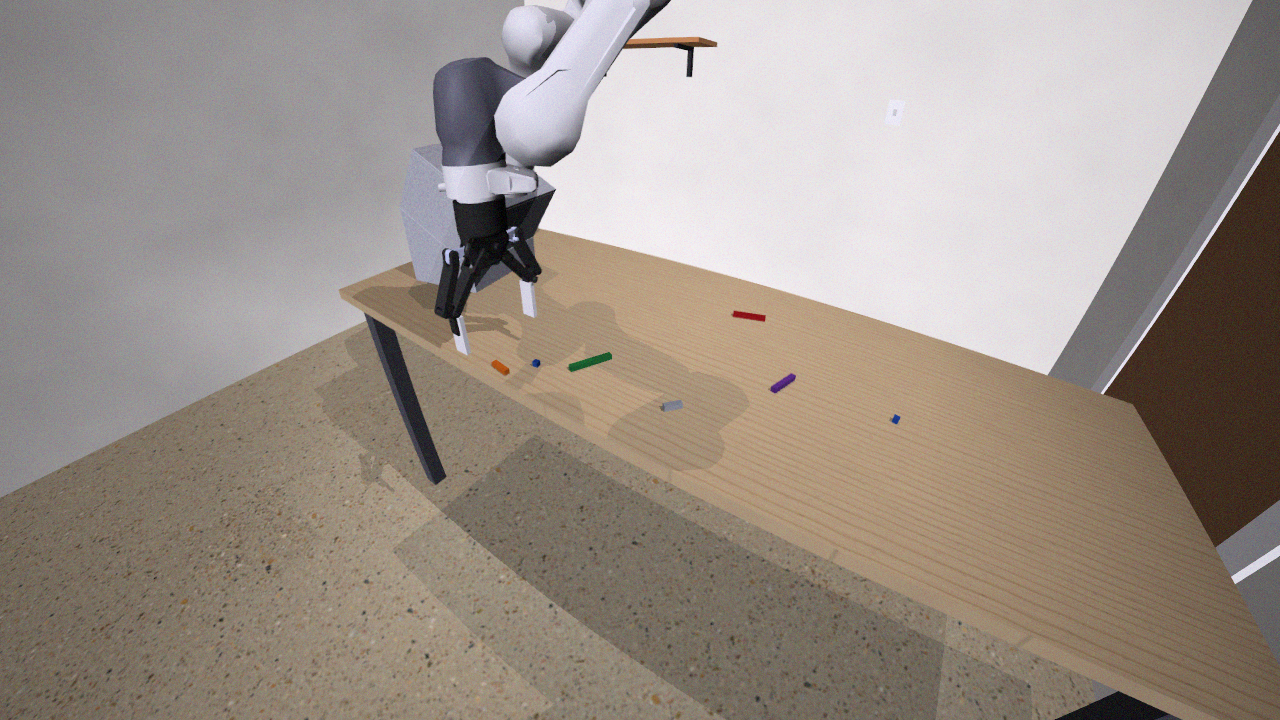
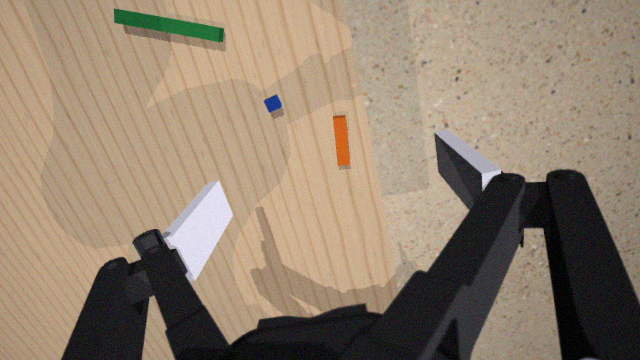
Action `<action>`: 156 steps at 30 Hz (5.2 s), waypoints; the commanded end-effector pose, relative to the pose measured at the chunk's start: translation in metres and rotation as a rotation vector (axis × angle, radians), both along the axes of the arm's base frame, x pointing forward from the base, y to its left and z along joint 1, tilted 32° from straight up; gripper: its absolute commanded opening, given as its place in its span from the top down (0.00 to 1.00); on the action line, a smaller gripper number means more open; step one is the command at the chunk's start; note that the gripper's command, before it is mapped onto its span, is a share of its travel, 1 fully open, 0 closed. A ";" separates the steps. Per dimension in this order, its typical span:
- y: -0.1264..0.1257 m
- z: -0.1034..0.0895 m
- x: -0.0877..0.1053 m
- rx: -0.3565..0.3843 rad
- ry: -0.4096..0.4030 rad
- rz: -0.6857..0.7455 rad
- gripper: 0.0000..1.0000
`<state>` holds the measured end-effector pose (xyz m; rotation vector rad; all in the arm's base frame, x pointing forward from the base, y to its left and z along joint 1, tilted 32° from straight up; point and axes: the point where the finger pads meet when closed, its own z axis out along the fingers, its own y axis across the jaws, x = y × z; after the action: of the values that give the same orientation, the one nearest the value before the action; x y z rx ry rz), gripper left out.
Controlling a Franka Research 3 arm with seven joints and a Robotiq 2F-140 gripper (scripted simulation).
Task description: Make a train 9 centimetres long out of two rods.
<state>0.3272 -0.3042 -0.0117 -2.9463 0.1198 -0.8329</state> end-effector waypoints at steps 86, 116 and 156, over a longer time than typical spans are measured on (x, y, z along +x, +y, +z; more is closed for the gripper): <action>0.009 0.008 0.026 -0.359 -0.036 0.651 0.00; 0.014 0.015 0.043 -0.599 -0.072 1.074 0.00; 0.021 0.027 0.067 -0.928 -0.131 1.638 0.00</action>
<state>0.3916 -0.2840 0.0136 -2.2459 -2.4898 -0.7335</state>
